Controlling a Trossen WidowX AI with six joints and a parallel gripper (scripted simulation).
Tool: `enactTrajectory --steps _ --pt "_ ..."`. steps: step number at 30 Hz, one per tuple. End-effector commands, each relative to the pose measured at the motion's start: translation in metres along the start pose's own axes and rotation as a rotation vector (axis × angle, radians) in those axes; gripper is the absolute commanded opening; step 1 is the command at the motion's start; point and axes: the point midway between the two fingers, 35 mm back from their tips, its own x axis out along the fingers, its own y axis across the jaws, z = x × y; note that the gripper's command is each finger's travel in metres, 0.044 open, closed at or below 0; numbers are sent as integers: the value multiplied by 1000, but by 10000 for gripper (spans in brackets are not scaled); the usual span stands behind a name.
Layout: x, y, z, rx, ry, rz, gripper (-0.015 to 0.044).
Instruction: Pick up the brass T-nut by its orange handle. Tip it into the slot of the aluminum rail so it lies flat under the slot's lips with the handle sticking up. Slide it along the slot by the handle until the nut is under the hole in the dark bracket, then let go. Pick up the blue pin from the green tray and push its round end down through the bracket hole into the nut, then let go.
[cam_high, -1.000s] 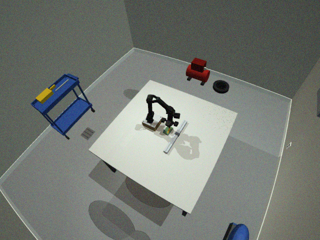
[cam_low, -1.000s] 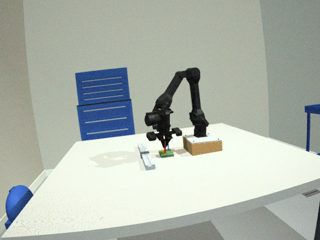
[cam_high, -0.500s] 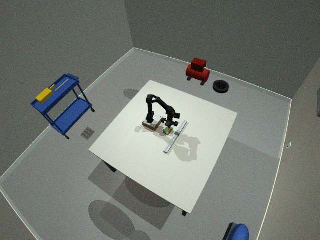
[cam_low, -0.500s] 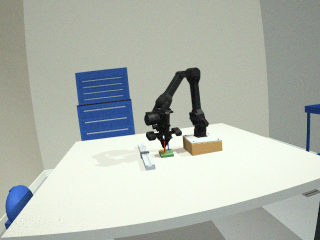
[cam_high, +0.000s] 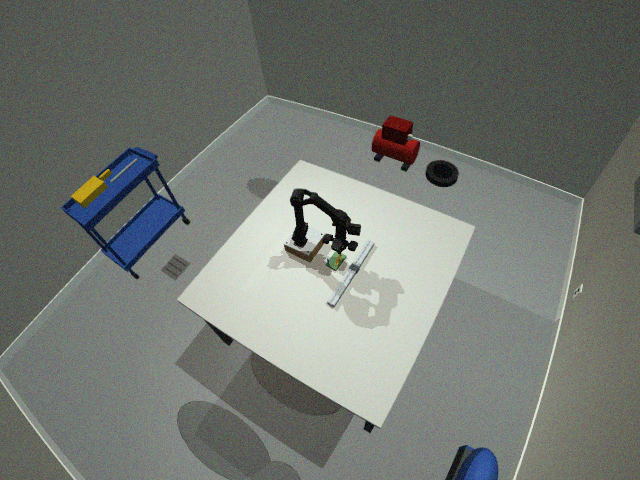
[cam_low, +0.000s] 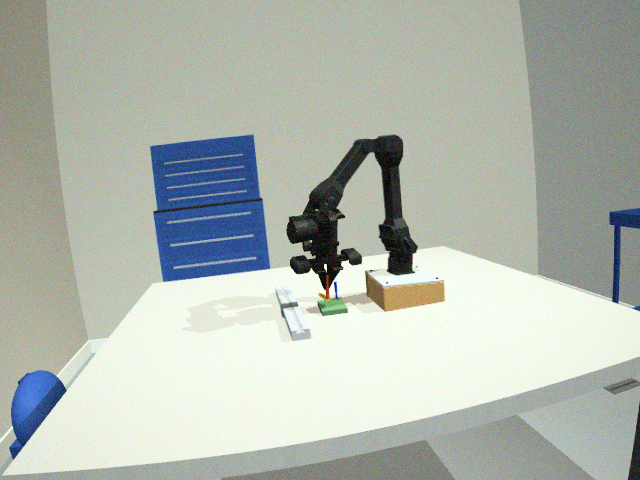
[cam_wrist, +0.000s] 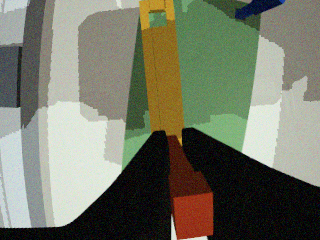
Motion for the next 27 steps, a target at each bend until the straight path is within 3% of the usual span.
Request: enactTrajectory --steps 1,27 --pt "-7 2 1 -4 1 3 -150" --pt "-46 4 11 4 -3 -5 -150"
